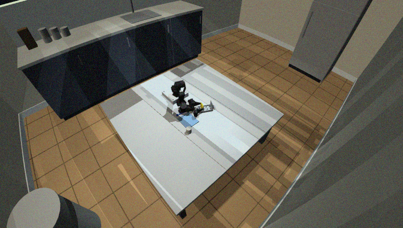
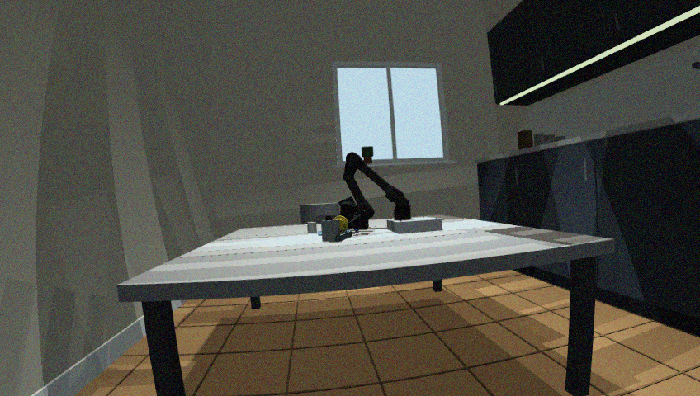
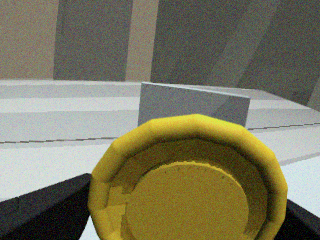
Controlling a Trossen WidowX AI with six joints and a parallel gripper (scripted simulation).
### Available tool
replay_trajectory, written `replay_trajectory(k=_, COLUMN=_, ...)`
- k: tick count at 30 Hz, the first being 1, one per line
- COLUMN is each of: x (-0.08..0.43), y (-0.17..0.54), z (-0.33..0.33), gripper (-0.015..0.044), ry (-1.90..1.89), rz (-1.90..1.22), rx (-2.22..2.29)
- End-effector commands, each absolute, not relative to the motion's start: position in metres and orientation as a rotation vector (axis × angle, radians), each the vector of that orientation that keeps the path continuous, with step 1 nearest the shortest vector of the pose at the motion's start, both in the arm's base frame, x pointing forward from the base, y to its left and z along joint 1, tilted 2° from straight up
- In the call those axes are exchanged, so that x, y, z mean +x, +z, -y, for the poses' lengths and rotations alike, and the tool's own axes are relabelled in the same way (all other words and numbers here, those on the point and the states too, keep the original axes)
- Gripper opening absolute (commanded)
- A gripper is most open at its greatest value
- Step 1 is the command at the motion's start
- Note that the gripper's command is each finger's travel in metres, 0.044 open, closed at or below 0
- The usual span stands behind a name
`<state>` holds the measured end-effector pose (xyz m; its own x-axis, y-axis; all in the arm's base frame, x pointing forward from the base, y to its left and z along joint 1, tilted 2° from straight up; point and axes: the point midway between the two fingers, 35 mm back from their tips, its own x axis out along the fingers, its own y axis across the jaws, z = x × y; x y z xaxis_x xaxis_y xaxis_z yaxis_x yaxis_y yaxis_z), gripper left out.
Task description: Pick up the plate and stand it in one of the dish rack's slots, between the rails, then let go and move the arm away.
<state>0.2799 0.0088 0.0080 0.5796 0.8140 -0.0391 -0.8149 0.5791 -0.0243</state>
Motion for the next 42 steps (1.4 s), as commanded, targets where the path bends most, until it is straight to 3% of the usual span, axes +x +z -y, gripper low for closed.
replay_trajectory(k=1, x=0.28, y=0.008, z=-0.009, gripper=0.0184, ry=0.952, rz=-0.025, rx=-0.041)
replay_trajectory(k=9, x=0.28, y=0.008, z=-0.009, gripper=0.0394, ry=0.952, rz=-0.025, rx=-0.041)
replay_trajectory(k=10, x=0.28, y=0.008, z=-0.009, gripper=0.04, ry=0.952, rz=-0.025, rx=-0.041)
replay_trajectory(k=18, x=0.281, y=0.013, z=-0.008, gripper=0.04, ry=0.952, rz=-0.024, rx=-0.041)
replay_trajectory(k=32, x=0.29, y=0.12, z=-0.007, gripper=0.04, ry=0.948, rz=-0.01, rx=-0.038)
replay_trajectory(k=42, x=0.32, y=0.126, z=0.009, gripper=0.04, ry=0.832, rz=-0.116, rx=0.048)
